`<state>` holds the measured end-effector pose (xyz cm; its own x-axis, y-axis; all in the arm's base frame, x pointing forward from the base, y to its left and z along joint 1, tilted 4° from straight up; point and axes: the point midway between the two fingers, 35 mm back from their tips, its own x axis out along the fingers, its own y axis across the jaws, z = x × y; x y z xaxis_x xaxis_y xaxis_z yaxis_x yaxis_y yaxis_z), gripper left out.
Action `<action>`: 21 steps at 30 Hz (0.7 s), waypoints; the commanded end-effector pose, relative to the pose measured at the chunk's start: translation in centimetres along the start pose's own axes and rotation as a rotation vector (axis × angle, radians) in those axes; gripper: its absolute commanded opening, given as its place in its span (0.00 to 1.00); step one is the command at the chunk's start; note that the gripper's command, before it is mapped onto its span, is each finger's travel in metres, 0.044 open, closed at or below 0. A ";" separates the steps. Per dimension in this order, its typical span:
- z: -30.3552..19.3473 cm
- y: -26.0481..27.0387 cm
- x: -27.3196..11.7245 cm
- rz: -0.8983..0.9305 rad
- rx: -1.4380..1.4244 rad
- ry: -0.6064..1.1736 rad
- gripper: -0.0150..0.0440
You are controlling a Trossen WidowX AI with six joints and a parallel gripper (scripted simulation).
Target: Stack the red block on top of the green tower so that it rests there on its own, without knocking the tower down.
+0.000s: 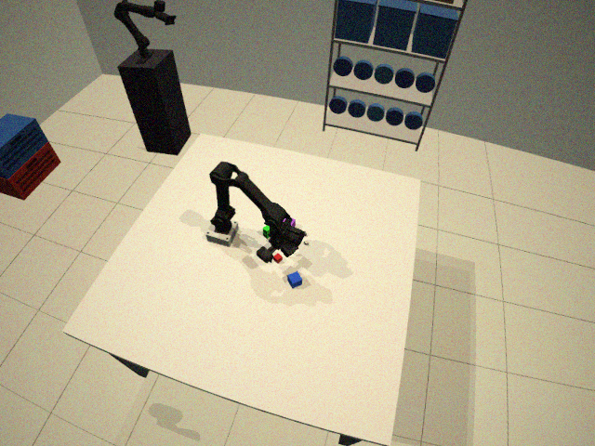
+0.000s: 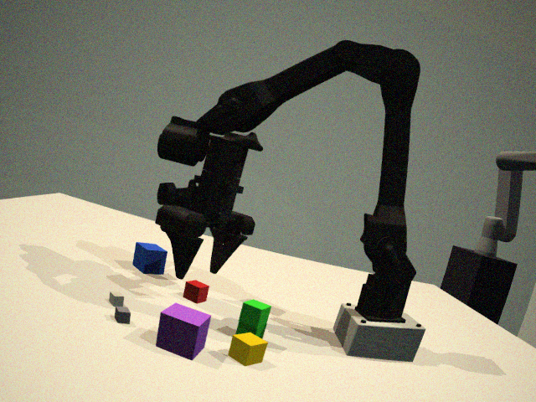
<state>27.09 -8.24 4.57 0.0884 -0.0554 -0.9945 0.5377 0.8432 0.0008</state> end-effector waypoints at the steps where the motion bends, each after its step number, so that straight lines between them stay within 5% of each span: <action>1: -0.3 0.0 0.9 0.000 0.000 0.014 1.00; 21: -0.4 -0.1 3.2 0.000 0.000 0.015 1.00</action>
<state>27.14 -8.34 1.59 0.0813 -0.0537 -0.9952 0.5402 0.8415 -0.0012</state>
